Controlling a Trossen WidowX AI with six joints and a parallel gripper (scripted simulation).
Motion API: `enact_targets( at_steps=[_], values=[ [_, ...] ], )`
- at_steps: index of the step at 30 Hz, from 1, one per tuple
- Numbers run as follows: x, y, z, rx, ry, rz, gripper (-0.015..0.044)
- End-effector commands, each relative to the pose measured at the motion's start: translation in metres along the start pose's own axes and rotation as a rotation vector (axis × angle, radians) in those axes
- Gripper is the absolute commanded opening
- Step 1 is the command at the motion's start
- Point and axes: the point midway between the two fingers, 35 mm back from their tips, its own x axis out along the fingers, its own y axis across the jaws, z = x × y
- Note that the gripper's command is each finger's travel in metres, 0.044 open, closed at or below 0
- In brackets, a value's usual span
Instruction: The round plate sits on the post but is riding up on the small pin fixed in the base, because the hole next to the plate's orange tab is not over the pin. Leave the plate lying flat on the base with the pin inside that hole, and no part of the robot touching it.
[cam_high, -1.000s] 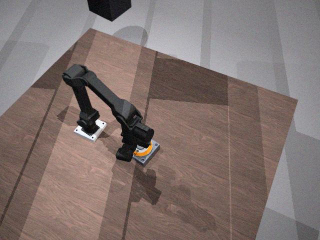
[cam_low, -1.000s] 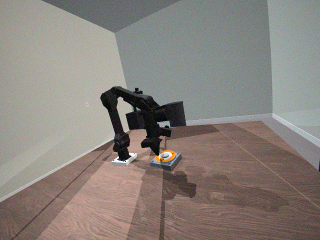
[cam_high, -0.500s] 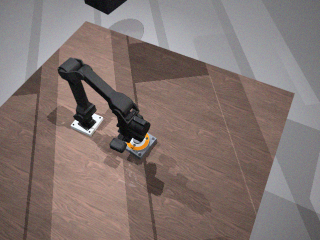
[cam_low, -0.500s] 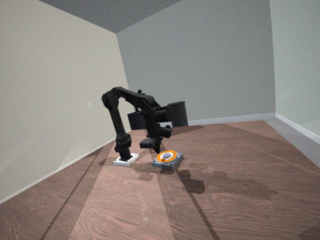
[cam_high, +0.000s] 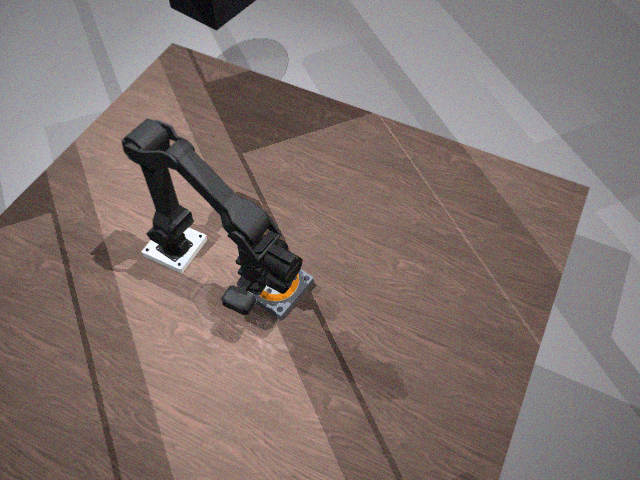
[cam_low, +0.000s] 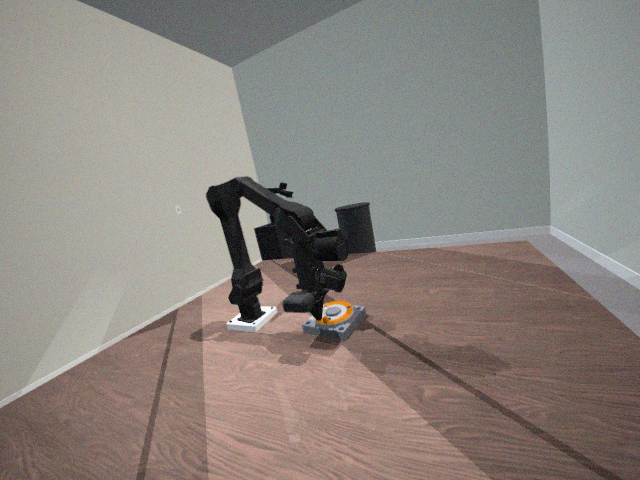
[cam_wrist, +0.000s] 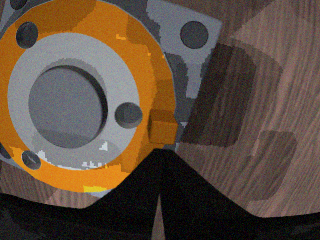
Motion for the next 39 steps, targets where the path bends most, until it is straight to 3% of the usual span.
enact_targets(
  at_steps=[1,39],
  values=[
    [0.000,-0.001,0.006,0.005,-0.006,0.002,0.0000],
    [-0.001,0.011,0.053,0.005,-0.010,0.004,0.0000]
  ],
)
